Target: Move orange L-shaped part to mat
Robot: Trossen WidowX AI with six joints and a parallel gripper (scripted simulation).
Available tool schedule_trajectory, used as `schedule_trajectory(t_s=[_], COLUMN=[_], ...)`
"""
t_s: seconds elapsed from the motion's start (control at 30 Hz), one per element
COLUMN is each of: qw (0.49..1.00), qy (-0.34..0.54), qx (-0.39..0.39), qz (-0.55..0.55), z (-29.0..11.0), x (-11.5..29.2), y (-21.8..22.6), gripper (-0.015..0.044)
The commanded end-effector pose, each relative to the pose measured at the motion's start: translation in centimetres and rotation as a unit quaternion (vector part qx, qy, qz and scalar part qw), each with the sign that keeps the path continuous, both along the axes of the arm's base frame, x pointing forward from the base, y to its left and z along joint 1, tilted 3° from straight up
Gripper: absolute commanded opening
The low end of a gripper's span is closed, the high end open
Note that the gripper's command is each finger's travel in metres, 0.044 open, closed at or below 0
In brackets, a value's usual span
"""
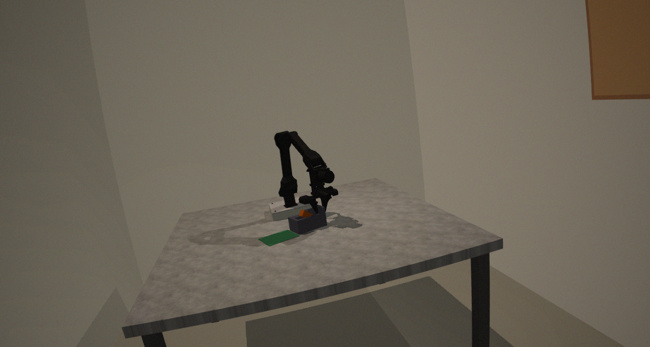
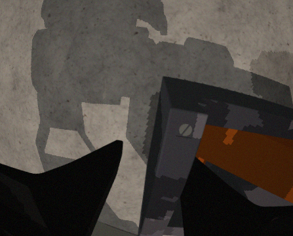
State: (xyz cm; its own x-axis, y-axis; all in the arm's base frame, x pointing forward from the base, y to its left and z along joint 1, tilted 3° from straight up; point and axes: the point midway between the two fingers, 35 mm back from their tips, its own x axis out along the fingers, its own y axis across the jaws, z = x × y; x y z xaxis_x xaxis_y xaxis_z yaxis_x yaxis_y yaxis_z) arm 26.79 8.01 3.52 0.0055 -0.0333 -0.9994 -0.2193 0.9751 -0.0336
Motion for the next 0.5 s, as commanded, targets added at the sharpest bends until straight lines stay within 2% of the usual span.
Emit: schedule_trajectory(t_s=[0.0,0.27,0.47], qw=[1.000,1.000,1.000], qy=[0.000,0.000,-0.011], qx=[0.000,0.000,0.003], qz=[-0.003,-0.003,-0.005], z=[0.9,9.4,9.5], x=[0.1,0.2,0.5], y=[0.1,-0.7,-0.5], gripper=[0.0180,0.0180,0.0180])
